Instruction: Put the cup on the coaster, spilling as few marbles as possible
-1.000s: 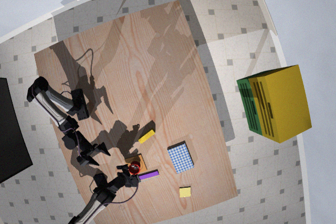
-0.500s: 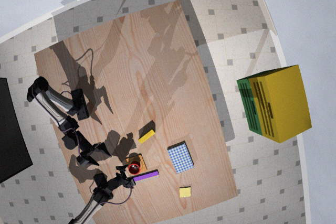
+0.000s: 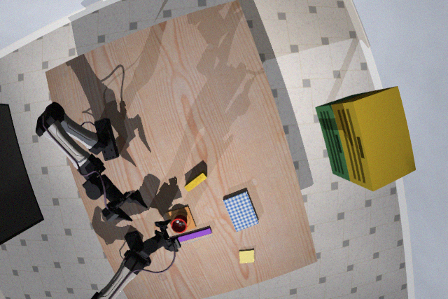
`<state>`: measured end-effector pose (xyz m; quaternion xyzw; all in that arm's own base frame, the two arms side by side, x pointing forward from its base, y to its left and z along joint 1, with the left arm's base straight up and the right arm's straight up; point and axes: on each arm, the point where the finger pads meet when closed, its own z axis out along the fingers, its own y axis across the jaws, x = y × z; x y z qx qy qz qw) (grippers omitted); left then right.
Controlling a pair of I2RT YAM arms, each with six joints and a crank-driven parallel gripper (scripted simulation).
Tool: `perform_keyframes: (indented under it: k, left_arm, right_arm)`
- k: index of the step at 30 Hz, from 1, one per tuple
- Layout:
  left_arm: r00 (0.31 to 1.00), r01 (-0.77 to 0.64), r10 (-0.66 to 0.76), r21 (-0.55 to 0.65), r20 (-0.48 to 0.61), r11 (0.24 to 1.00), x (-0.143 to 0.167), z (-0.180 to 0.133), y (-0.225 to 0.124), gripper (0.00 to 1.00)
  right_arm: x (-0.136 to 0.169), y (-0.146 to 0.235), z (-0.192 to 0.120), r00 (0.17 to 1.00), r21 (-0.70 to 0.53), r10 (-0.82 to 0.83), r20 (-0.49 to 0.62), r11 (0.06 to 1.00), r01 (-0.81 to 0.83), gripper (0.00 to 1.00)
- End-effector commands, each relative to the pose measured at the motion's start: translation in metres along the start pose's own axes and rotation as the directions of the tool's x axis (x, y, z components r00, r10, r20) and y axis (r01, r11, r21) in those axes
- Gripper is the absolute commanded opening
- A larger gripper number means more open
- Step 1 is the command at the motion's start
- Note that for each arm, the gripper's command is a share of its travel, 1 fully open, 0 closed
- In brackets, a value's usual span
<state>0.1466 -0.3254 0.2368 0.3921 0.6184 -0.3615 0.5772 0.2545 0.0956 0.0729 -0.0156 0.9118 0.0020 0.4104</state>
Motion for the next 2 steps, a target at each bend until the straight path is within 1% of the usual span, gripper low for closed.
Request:
perform_keyframes:
  k: [1, 2]
  left_arm:
    - [0.999, 0.007, -0.007, -0.015, 0.034, 1.0, -0.0126, -0.001, 0.0033, 1.0]
    - [0.999, 0.007, -0.007, -0.015, 0.034, 1.0, -0.0126, -0.001, 0.0033, 1.0]
  right_arm:
    - [-0.0117, 0.0053, -0.0012, 0.999, -0.01, 0.019, 0.038, 1.0, -0.019, 1.0]
    - [-0.0117, 0.0053, -0.0012, 0.999, -0.01, 0.019, 0.038, 1.0, -0.019, 1.0]
